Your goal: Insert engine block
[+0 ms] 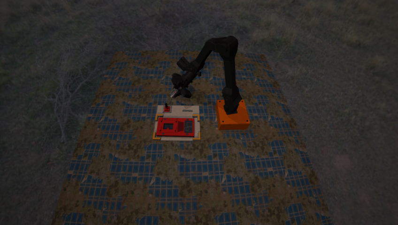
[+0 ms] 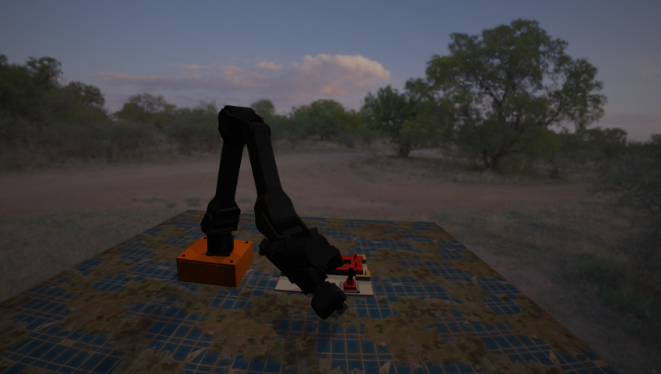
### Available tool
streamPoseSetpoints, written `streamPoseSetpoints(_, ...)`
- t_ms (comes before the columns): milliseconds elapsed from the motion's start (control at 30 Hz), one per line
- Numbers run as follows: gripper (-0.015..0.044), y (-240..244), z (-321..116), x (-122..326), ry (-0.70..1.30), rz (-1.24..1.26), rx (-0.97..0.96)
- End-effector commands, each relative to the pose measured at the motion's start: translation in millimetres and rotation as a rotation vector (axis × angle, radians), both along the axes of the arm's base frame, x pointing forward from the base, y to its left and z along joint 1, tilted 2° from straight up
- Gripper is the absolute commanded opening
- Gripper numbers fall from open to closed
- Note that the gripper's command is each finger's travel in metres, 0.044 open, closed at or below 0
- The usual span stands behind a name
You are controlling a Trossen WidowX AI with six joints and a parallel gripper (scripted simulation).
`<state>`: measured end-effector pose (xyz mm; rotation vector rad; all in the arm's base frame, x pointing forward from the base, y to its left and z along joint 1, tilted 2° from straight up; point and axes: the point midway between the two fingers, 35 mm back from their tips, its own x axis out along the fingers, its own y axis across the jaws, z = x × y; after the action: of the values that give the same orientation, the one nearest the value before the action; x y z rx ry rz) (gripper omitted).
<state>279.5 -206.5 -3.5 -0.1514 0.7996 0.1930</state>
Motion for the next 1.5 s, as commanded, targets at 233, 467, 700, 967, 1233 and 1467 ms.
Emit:
streamPoseSetpoints(233, 0.0131, 0, -1, 1, -0.005, 0.002, 0.002)
streamPoseSetpoints(467, 0.0315, 0, -1, 1, -0.005, 0.002, 0.002)
streamPoseSetpoints(700, 0.044, 0, -1, 1, -0.005, 0.002, 0.002)
streamPoseSetpoints(967, 0.044, -2, 9, -9, 0.005, 0.005, 0.008)
streamPoseSetpoints(1233, 0.044, -7, 30, -31, 0.008, 0.006, 0.008)
streamPoseSetpoints(1467, 0.044, -7, 27, -30, 0.013, -0.001, 0.012)
